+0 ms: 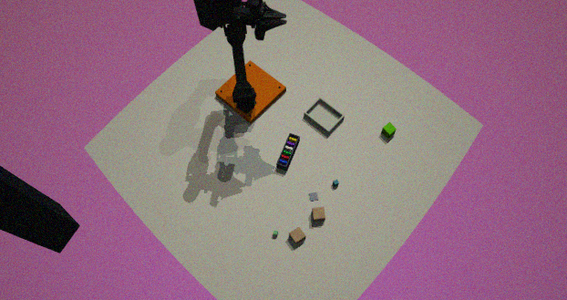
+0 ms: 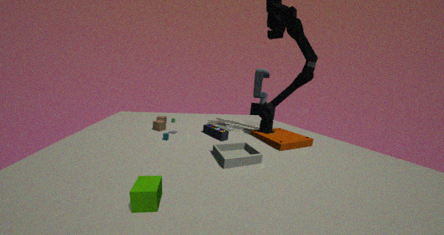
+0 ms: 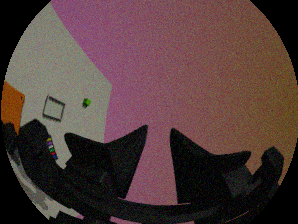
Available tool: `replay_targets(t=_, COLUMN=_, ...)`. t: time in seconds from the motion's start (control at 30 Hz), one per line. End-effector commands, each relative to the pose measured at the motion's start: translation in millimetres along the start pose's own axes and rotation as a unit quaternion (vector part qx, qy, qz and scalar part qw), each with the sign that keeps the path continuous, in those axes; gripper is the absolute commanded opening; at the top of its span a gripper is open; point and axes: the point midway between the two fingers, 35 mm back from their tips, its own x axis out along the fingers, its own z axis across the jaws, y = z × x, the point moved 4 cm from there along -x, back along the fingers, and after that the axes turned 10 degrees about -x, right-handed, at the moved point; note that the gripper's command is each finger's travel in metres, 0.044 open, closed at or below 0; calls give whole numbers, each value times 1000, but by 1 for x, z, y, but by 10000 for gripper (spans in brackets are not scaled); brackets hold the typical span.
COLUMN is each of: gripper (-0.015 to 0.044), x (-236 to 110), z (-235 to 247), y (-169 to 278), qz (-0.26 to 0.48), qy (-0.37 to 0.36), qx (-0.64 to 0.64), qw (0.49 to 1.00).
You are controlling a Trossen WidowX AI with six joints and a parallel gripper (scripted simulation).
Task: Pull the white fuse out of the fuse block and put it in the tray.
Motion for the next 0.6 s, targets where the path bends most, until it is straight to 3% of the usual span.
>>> replay_targets(t=0.0, gripper=108, x=1, z=1, y=3, qz=2, qy=-1, qx=6, qw=1000)
replay_targets(t=0.07, gripper=74, x=5, z=8, y=23, qz=15, qy=-10, qx=52, qw=998)
replay_targets(t=0.27, gripper=74, x=32, z=59, y=105, qz=82, qy=-71, qx=251, qw=962)
replay_targets(t=0.57, gripper=74, x=86, z=175, y=176, qz=187, qy=-212, qx=477, qw=832)
